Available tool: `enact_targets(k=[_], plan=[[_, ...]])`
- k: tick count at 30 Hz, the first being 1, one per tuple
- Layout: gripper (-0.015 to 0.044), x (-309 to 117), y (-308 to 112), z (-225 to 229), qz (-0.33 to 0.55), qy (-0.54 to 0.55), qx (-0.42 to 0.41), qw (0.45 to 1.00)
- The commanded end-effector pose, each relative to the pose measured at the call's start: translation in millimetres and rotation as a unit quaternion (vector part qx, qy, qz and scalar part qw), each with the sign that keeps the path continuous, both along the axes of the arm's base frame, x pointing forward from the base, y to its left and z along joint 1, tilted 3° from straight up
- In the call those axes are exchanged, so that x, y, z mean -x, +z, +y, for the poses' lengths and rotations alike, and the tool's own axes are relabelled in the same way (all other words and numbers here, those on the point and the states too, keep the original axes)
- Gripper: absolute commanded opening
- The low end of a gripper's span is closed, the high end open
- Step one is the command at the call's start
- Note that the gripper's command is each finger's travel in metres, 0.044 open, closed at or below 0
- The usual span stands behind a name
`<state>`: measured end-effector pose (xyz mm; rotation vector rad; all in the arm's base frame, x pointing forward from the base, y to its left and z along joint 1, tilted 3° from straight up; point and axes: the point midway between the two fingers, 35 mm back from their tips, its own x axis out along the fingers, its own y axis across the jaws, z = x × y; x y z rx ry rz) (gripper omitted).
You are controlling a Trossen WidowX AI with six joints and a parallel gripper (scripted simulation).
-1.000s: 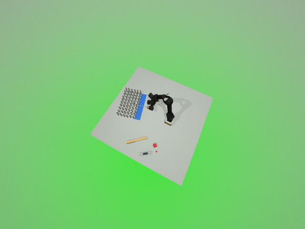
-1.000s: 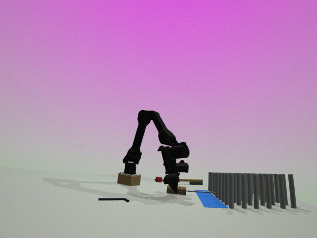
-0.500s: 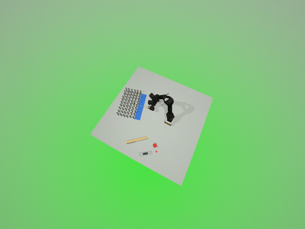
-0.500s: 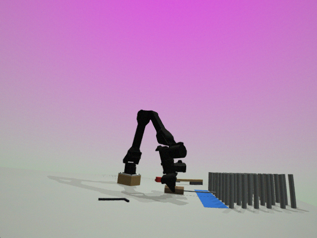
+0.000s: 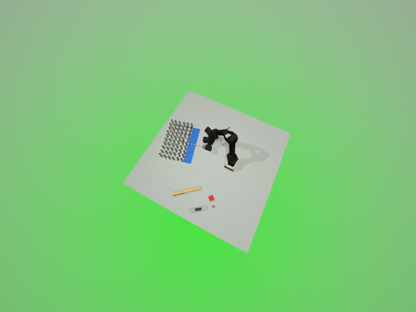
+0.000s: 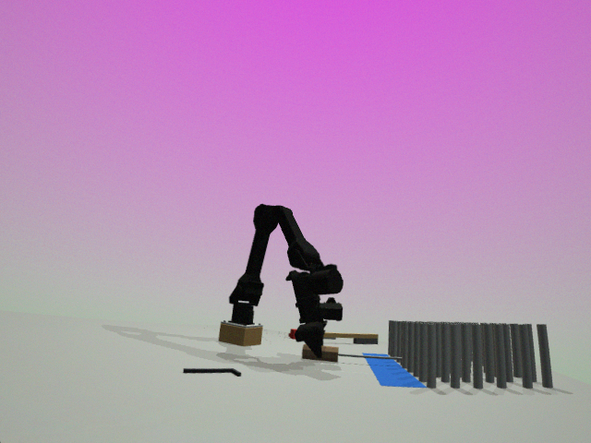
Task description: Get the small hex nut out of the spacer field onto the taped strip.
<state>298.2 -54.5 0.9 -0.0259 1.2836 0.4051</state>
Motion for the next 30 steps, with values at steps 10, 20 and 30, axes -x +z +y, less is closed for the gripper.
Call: enact_targets(k=[10, 20, 30], plan=[[0.0000, 10.6, 0.1, -3.2, -0.001, 0.001, 0.002, 1.000], [0.0000, 18.3, -0.2, -5.7, -0.001, 0.001, 0.002, 1.000], [0.0000, 21.8, 1.1, -6.6, -0.001, 0.001, 0.002, 1.000]])
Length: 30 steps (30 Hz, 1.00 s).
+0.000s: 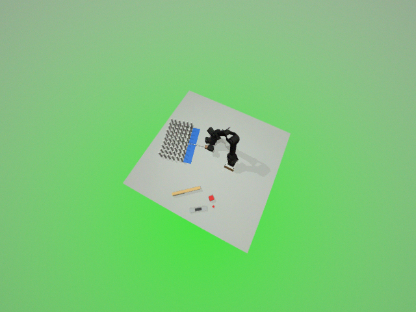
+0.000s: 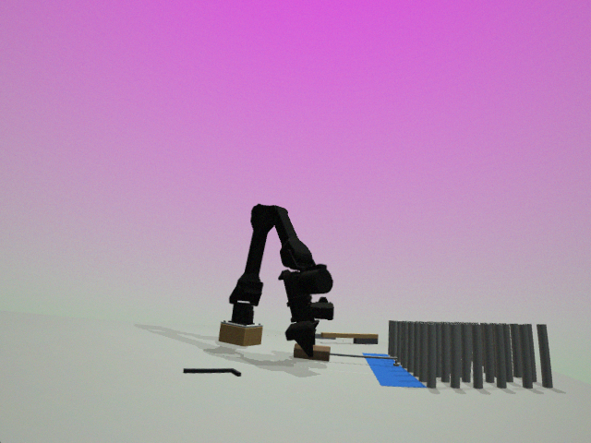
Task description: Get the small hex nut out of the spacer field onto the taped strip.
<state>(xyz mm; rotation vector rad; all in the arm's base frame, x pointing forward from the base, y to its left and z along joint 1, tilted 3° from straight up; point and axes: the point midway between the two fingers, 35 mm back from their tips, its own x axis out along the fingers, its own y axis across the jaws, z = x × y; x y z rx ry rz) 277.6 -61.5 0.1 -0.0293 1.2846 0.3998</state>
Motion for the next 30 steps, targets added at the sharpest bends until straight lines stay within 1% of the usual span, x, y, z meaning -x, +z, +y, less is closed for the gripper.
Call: enact_targets(k=[1, 23, 30], plan=[[0.0000, 1.1, 2.6, 0.4, -0.001, 0.002, 0.000, 1.000], [0.0000, -3.4, 21.5, 0.8, -0.002, 0.001, 0.000, 1.000], [0.0000, 16.0, 25.1, -3.8, -0.001, 0.002, 0.001, 1.000]])
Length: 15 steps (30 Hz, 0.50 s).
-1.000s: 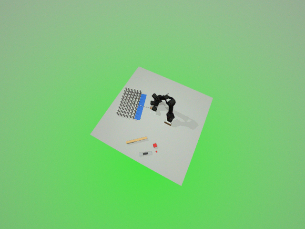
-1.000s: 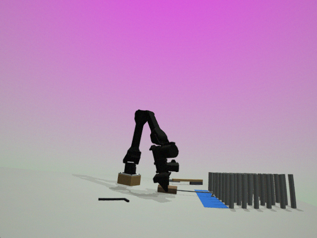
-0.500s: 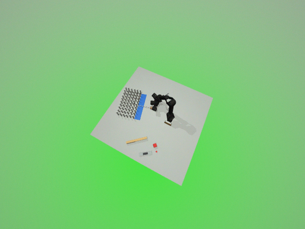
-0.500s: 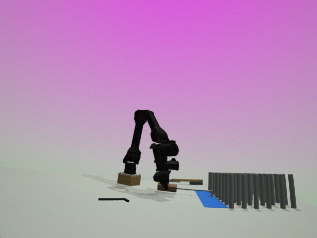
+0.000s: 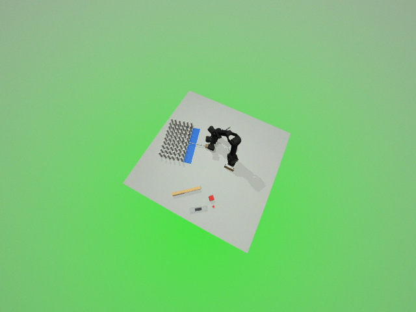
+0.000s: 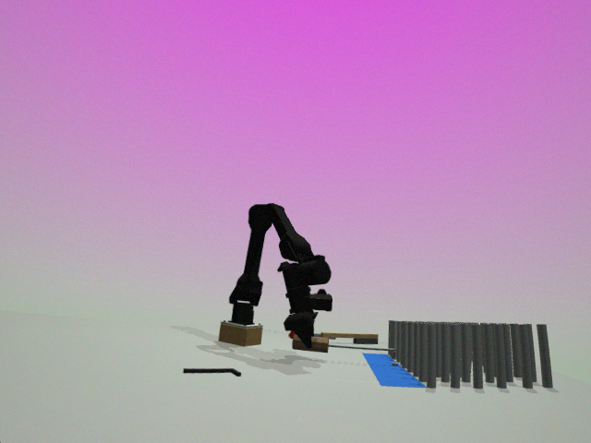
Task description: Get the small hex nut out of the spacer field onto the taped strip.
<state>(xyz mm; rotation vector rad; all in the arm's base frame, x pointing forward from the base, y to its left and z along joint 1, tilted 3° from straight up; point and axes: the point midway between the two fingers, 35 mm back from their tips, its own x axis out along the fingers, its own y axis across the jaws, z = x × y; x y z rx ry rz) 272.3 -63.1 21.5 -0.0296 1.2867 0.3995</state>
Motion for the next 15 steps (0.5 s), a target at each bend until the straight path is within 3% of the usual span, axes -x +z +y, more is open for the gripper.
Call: enact_targets(k=[1, 5, 15], plan=[[0.0000, 15.9, 4.2, -3.2, -0.002, 0.002, 0.000, 1.000], [0.0000, 33.6, 5.2, -6.8, -0.001, 0.002, 0.000, 1.000], [0.0000, 26.3, 38.1, -8.3, -0.002, 0.003, 0.001, 1.000]])
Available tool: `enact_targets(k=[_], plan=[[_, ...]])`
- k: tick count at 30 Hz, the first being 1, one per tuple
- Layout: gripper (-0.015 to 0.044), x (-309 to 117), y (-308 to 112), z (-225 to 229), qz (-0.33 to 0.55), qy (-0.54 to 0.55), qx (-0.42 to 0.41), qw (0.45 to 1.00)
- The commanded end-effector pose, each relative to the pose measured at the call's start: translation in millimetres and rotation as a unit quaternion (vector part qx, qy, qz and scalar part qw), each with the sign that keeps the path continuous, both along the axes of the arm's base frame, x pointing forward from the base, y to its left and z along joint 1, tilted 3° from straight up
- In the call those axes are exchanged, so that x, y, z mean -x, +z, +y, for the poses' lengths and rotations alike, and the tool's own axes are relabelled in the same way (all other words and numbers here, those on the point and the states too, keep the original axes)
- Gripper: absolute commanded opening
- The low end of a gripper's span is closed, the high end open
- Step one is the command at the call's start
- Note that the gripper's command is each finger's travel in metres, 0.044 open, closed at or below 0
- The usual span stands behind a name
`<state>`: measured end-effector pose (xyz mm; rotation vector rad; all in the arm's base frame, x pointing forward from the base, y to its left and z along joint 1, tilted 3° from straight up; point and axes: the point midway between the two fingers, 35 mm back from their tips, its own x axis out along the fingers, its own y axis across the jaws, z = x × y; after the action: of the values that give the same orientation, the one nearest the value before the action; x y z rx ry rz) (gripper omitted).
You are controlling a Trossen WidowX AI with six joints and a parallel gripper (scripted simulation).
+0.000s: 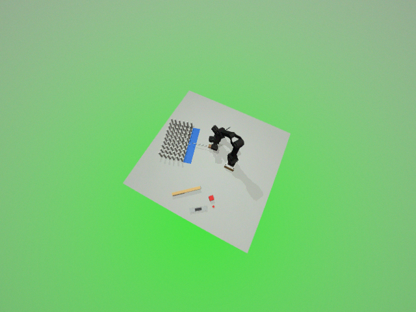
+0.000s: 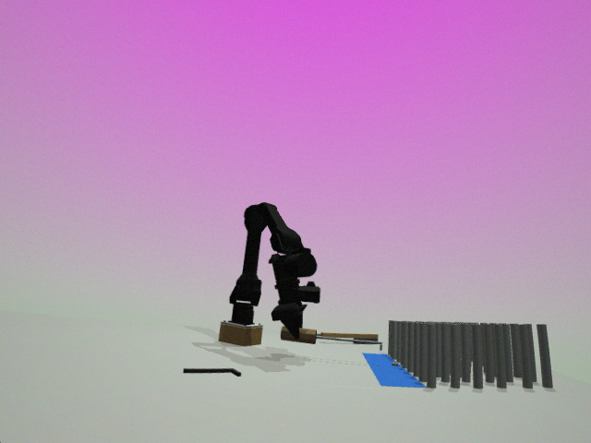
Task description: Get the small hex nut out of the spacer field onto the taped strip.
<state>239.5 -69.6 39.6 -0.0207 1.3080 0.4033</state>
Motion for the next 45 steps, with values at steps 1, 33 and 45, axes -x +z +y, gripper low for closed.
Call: enact_targets(k=[1, 33, 45], plan=[[0.0000, -7.4, 25.2, -1.9, -0.013, 0.003, 0.003, 1.000], [0.0000, -10.2, 109.4, -32.5, 0.046, -0.186, 0.005, 0.982], [0.0000, -12.6, 116.4, -74.3, 0.078, -0.378, 0.002, 0.923]])
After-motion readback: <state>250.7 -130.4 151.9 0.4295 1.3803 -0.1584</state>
